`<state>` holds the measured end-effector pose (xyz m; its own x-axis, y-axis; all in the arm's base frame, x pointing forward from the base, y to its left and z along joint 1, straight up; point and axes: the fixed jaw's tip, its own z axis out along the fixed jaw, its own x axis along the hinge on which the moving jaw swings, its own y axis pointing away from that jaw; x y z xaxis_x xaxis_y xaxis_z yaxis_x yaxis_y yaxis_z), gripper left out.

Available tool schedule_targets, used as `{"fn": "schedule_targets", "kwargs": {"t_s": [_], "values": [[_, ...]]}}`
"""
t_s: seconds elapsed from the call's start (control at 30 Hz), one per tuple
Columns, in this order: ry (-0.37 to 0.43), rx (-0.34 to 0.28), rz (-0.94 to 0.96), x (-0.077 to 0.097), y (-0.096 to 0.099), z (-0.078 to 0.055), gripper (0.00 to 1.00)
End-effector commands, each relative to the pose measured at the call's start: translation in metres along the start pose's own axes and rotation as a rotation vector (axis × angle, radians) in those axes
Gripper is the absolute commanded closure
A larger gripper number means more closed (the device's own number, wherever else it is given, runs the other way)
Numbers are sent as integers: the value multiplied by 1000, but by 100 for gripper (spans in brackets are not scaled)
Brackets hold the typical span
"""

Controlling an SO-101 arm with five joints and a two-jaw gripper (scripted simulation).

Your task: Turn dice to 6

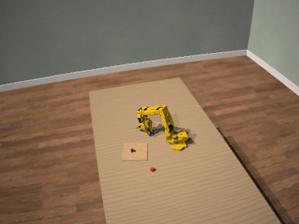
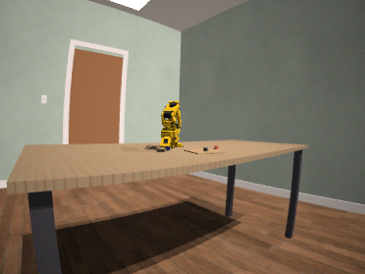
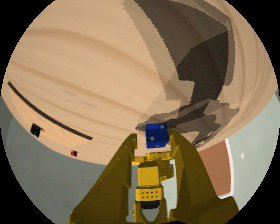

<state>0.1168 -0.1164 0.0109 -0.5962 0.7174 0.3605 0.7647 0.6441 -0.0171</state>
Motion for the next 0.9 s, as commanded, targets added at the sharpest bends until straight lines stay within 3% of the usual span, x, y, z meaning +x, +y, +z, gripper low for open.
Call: {"fn": "schedule_targets", "kwargs": {"t_s": [0.0,0.87], "values": [[-21,-7,-2,-2,-2,-3,89],[-20,-12,-2,-2,-5,-3,96]]}}
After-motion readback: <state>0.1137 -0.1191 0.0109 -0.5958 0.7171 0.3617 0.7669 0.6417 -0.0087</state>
